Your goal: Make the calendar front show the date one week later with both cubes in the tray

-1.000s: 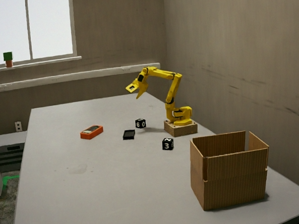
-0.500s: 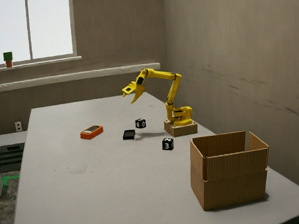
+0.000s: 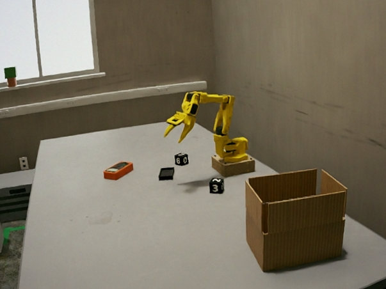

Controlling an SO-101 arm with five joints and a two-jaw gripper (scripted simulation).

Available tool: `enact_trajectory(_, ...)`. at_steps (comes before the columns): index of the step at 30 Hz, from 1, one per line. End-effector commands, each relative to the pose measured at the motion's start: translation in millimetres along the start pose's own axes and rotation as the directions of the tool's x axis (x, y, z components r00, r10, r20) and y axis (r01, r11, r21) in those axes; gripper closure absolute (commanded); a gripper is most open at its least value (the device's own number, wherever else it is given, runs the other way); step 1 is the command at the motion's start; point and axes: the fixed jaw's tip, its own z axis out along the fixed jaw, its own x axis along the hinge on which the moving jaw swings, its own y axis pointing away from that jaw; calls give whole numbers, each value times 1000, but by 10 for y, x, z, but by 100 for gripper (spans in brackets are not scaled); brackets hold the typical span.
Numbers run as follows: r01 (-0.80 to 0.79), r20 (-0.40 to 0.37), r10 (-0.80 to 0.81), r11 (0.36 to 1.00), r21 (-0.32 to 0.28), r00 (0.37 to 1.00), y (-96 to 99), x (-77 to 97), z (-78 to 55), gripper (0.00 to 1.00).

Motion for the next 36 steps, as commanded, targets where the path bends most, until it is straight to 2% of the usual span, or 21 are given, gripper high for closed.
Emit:
enact_trajectory(1,11,32,-9,998,-64,999,294,-177,43,65)
enact_trajectory(2,11,32,-9,998,-64,999,294,-177,43,65)
enact_trajectory(9,44,67,-31,981,-189,997,907,-330,-21,65)
enact_trajectory(17,71,78,-50,956,-286,996,1400,-341,-127,65)
enact_trajectory(19,71,78,-50,956,-286,996,1400,-341,-127,65)
enact_trajectory(27,83,78,-60,941,-329,995,1617,-314,-188,65)
enact_trajectory(36,84,78,-62,939,-335,995,1646,-309,-197,65)
